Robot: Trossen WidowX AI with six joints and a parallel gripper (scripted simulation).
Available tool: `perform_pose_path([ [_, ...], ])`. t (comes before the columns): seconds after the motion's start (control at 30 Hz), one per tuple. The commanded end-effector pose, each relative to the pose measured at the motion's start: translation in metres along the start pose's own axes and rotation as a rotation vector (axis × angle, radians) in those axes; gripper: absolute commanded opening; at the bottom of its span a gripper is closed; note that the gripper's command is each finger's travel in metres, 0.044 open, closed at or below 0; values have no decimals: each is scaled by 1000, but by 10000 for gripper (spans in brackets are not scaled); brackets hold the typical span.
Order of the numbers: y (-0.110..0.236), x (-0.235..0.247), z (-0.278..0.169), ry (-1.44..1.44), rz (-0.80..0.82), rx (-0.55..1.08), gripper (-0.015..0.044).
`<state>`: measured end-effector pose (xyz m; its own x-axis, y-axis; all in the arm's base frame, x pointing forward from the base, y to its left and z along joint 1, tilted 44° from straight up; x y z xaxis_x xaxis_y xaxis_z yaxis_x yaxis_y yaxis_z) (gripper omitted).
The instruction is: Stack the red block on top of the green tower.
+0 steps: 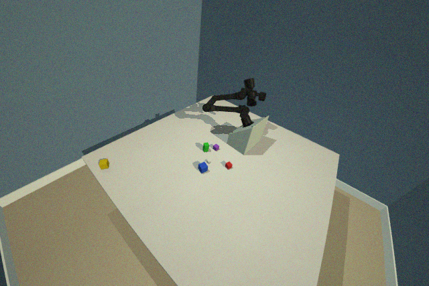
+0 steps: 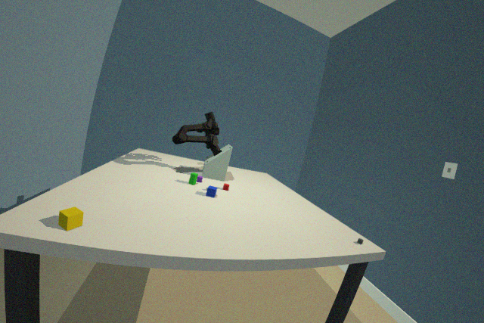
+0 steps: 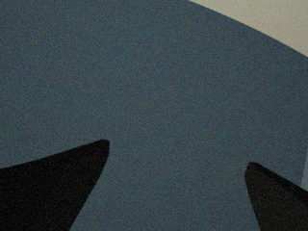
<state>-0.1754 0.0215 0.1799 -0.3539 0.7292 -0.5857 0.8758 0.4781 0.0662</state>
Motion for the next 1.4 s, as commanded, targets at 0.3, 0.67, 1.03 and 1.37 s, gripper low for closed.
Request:
perform_pose_path([
  [0.3, 32, 65, -29, -609, 360, 233, 440],
  [0.67, 112, 137, -36, -1367, 689, 742, 440],
  [1.03, 211, 175, -4, -2000, 812, 1461, 440],
  [1.37, 278, 178, 42, -2316, 729, 2080, 440],
])
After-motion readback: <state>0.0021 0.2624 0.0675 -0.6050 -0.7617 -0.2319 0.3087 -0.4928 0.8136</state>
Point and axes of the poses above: the point midway between the two fingers, 35 mm back from their tips, its own y axis back along the fingers, its own x axis across the jaws, z = x × y, the point moved 3 cm from there along y, back along the fingers, and after that the axes turned 2 degrees about y, right-handed, at the moved point
